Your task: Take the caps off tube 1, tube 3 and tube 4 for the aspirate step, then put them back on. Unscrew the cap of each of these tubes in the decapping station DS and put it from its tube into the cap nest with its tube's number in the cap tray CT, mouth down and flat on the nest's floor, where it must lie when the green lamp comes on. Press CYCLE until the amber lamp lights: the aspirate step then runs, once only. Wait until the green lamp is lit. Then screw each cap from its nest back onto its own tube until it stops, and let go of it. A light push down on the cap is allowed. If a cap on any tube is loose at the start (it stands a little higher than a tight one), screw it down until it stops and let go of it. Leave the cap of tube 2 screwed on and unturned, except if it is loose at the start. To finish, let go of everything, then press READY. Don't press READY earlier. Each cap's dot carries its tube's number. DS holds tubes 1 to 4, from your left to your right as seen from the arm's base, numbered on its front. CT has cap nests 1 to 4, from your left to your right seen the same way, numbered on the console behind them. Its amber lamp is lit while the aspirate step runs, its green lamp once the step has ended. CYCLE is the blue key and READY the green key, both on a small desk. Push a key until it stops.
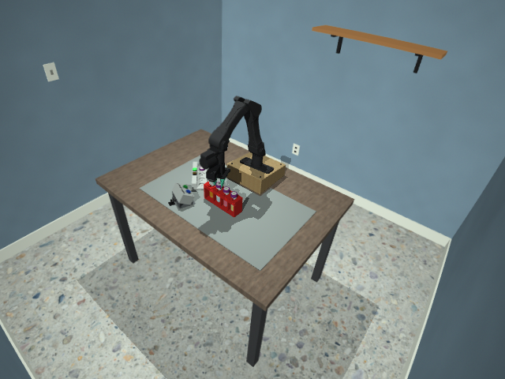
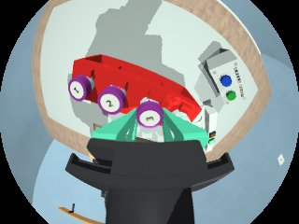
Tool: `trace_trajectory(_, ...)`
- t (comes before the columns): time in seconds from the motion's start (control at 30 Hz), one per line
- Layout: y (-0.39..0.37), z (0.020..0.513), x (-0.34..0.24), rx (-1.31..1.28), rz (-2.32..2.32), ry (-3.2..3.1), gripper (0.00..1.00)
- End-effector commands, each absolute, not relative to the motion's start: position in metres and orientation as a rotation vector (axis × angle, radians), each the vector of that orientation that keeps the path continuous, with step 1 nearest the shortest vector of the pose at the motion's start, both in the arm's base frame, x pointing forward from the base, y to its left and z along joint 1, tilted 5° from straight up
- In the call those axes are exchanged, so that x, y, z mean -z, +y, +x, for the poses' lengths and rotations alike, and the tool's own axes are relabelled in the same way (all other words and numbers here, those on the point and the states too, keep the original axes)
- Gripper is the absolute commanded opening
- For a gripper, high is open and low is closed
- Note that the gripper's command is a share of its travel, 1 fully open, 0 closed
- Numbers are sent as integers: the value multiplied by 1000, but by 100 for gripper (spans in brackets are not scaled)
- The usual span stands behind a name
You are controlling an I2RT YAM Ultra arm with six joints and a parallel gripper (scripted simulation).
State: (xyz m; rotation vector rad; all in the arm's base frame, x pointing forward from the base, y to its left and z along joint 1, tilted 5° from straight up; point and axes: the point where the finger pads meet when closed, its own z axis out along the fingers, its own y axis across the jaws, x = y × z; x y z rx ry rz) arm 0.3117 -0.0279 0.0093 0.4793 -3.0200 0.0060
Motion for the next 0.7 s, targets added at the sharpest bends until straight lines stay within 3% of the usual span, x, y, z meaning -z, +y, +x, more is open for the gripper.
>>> trace_trajectory(0.0,-28,314,-12,-9,479,-3031,0)
trace_trajectory(0.13,-28,314,-12,-9,479,-3031,0)
trace_trajectory(0.67,-28,314,-11,-34,-235,-3063,0)
